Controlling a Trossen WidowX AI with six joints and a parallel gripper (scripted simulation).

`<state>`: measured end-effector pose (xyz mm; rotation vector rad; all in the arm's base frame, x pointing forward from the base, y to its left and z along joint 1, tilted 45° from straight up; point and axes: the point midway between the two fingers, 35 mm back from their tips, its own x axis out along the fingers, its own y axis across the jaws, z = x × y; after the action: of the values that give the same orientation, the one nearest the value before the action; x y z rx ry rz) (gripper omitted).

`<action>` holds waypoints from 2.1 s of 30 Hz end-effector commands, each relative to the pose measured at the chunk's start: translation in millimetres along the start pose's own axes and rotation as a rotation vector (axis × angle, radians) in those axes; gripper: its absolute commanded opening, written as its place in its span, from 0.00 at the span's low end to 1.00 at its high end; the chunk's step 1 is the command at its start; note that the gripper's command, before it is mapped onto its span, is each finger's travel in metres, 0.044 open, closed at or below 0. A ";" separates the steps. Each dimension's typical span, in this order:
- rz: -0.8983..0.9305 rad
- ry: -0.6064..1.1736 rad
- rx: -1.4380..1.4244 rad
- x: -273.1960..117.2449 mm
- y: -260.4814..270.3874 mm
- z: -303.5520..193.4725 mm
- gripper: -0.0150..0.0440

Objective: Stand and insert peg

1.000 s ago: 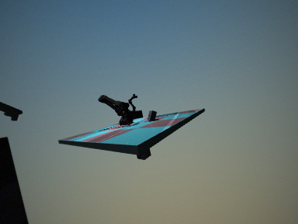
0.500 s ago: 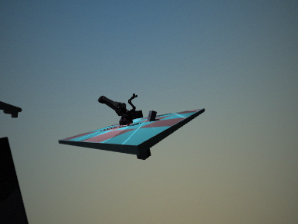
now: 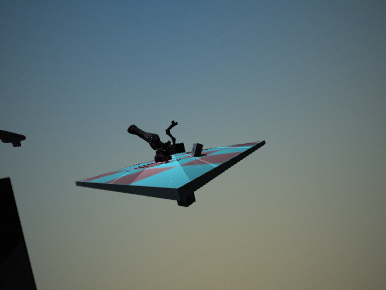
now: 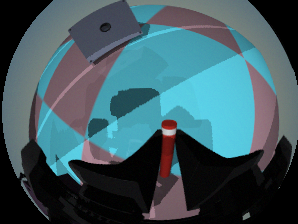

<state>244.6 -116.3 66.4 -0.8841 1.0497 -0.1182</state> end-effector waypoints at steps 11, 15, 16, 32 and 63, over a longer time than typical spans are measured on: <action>0.001 -0.126 -0.005 -8.5 1.4 -5.9 0.34; 0.001 -0.161 -0.005 -10.7 1.4 -7.5 0.34; 0.001 -0.170 -0.005 -11.3 1.4 -8.0 0.34; 0.001 -0.308 -0.007 -19.4 1.3 -15.2 0.34; 0.003 -0.575 -0.011 -31.8 1.8 -32.3 0.34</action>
<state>204.4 -118.8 82.5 -0.8616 0.5416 0.1229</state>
